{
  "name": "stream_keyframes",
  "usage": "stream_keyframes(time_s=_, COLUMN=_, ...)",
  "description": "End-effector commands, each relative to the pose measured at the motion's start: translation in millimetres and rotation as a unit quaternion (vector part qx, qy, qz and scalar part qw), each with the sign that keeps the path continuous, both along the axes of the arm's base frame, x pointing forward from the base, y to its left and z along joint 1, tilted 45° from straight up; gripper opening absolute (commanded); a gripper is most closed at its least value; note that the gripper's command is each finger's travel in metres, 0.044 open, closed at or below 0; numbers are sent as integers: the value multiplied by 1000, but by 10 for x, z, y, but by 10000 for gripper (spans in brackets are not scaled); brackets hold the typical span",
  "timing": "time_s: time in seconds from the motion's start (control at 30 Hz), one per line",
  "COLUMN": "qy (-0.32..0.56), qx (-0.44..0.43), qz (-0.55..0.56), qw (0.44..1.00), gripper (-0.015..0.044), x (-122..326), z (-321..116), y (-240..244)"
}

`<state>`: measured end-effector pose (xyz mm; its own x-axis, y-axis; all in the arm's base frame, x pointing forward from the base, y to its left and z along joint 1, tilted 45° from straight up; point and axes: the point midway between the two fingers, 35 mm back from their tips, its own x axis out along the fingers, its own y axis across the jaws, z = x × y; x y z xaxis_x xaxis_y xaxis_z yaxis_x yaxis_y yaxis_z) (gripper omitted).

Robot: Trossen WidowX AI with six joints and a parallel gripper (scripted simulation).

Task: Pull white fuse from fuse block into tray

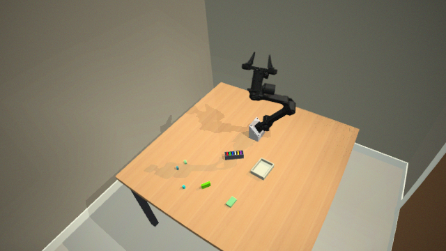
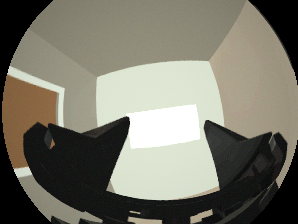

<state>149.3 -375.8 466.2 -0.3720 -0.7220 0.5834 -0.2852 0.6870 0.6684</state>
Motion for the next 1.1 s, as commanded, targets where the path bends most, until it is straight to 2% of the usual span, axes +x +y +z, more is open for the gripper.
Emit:
stream_keyframes(time_s=0.0, qy=7, qx=4, qz=0, qw=1000, gripper=374, x=21, z=-8, y=-9)
stream_keyframes(time_s=0.07, qy=66, qx=35, qz=-3, qw=997, gripper=321, x=190, z=-81, y=-82)
stream_keyframes(time_s=0.2, qy=245, qx=112, qz=-3, qw=963, gripper=216, x=706, z=-374, y=-259)
stream_keyframes(time_s=0.4, qy=492, qx=177, qz=20, qw=852, gripper=68, x=1434, z=-988, y=-358)
stream_keyframes(time_s=0.6, qy=693, qx=182, qz=66, qw=695, gripper=68, x=2028, z=-1740, y=-236)
stream_keyframes(time_s=0.77, qy=829, qx=145, qz=115, qw=528, gripper=68, x=2400, z=-2451, y=35)
stream_keyframes(time_s=0.9, qy=905, qx=88, qz=160, qw=385, gripper=68, x=2581, z=-3025, y=363)
stream_keyframes(time_s=1.07, qy=952, qx=-10, qz=226, qw=206, gripper=68, x=2641, z=-3700, y=895)
